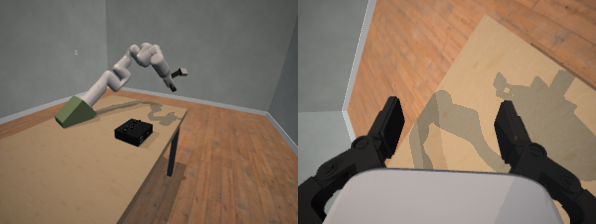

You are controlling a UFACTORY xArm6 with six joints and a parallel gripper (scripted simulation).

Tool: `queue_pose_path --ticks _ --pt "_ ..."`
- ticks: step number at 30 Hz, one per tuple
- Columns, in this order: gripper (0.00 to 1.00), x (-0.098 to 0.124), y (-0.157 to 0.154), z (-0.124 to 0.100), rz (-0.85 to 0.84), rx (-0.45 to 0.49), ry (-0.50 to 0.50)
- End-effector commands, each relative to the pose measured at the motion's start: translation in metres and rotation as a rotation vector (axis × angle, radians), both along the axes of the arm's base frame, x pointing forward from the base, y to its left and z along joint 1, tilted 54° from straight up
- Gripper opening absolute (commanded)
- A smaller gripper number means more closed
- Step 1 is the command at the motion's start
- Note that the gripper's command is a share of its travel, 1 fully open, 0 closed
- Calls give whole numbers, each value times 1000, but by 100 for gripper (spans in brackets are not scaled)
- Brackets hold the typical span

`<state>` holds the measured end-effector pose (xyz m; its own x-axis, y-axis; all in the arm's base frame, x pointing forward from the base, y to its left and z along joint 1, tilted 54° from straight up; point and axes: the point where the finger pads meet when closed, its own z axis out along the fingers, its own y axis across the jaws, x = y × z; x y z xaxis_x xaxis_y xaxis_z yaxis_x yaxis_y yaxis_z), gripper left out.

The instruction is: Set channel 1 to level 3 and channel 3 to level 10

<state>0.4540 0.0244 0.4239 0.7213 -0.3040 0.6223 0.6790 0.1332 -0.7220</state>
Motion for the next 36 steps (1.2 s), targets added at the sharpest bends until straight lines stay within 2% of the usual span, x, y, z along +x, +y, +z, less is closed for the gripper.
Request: queue_pose_path --ticks 1,3,4,9,10,12,13,15,16,18,19,21,22,26,28,30,33,36 --pt "100 14 -22 -73 -42 -176 165" --pt "100 14 -22 -73 -42 -176 165" --pt "100 14 -36 -109 -60 -258 240" --pt "100 14 -37 -109 -60 -258 240" --pt "100 11 -53 -144 -76 -340 310" --pt "100 11 -53 -144 -76 -340 310" --pt "100 7 -70 -176 -90 -420 374" --pt "100 7 -70 -176 -90 -420 374" --pt "100 1 -87 -206 -103 -495 430" --pt "100 1 -87 -206 -103 -495 430" --pt "100 -6 -104 -232 -113 -564 479" --pt "100 -6 -104 -232 -113 -564 479" --pt "100 -14 -120 -254 -121 -626 519" --pt "100 -14 -120 -254 -121 -626 519" --pt "100 -27 -146 -287 -132 -724 578" --pt "100 -27 -146 -287 -132 -724 578" --pt "100 -38 -168 -312 -139 -802 620" --pt "100 -40 -172 -316 -140 -816 627"
